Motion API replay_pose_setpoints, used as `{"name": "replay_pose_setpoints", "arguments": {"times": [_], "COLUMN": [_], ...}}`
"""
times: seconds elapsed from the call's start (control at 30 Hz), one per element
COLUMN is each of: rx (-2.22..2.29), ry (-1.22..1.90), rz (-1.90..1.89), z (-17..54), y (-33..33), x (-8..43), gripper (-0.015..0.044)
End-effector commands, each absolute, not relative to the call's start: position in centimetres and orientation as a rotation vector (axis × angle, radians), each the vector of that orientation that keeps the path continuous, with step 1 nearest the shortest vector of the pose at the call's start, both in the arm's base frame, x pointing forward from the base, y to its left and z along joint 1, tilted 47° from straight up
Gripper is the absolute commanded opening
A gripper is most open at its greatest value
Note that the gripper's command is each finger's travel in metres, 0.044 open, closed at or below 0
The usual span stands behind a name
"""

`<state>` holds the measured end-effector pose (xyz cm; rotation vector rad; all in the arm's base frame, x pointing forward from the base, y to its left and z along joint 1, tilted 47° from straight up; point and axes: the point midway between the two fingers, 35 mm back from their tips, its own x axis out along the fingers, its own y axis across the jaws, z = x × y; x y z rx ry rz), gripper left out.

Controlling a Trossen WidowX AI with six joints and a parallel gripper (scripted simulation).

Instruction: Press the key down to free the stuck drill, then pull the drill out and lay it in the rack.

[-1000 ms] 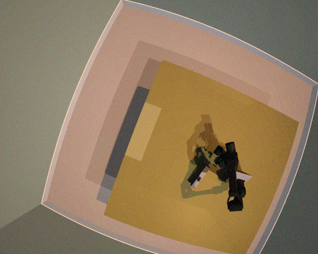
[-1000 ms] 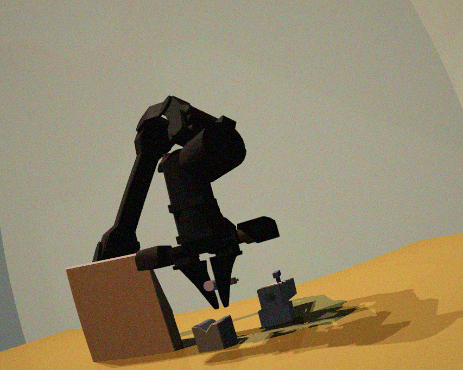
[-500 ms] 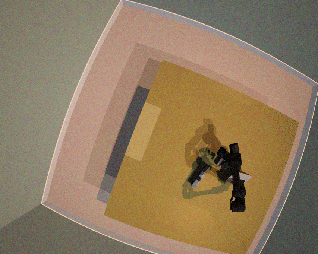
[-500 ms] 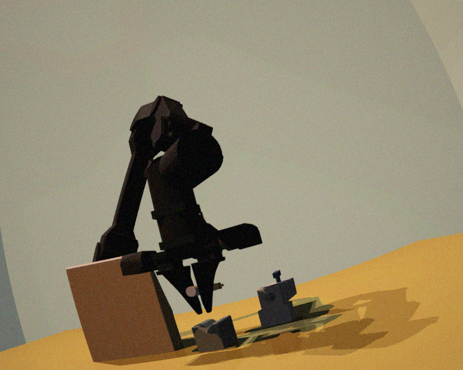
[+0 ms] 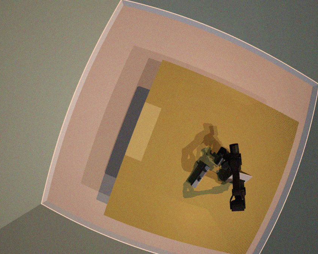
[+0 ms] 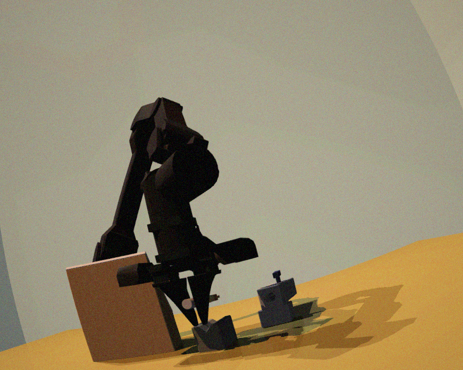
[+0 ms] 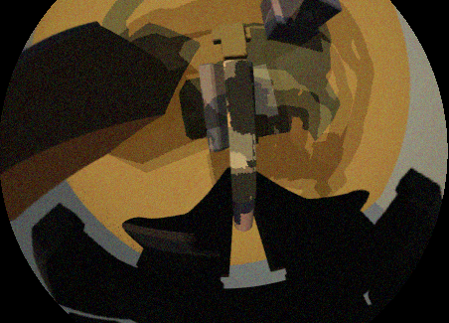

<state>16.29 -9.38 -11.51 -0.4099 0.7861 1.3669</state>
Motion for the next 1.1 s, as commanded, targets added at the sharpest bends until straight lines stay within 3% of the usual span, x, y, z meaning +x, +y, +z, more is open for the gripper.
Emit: {"name": "replay_pose_setpoints", "arguments": {"times": [0.0,1.07], "rx": [-0.398,-0.397], "ry": [0.784,0.782], "rz": [1.366,1.366], "z": [-11.9,-14.2], "y": [-8.6,-6.1], "x": [16.2,16.1], "gripper": [0.0000,0.0000]}}
